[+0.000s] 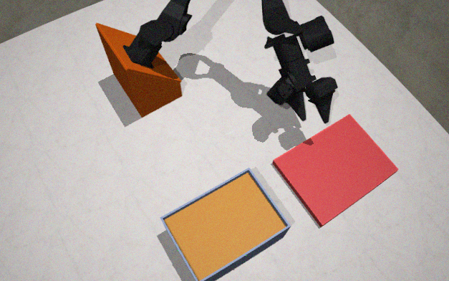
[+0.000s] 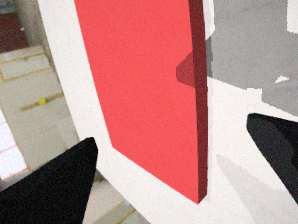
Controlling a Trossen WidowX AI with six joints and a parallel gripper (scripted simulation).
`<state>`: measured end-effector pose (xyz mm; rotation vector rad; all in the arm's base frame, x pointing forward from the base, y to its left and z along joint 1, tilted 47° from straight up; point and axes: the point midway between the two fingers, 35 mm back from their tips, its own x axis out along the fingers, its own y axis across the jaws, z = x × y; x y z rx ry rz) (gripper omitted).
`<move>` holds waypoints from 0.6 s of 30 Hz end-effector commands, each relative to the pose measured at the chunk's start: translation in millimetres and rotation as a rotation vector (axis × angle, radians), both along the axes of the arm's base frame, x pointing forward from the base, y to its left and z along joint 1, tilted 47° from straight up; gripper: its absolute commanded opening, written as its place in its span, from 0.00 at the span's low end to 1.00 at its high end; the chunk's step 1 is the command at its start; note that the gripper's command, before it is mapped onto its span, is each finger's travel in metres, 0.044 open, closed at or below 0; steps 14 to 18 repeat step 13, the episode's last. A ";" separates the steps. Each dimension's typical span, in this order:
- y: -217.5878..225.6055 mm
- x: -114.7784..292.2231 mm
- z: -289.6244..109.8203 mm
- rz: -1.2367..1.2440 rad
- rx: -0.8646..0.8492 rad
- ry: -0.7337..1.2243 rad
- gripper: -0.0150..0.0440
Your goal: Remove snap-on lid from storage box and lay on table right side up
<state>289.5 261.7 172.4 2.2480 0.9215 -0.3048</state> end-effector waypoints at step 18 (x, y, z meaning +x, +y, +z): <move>-3.8 -31.2 0.5 -0.006 0.002 0.002 1.00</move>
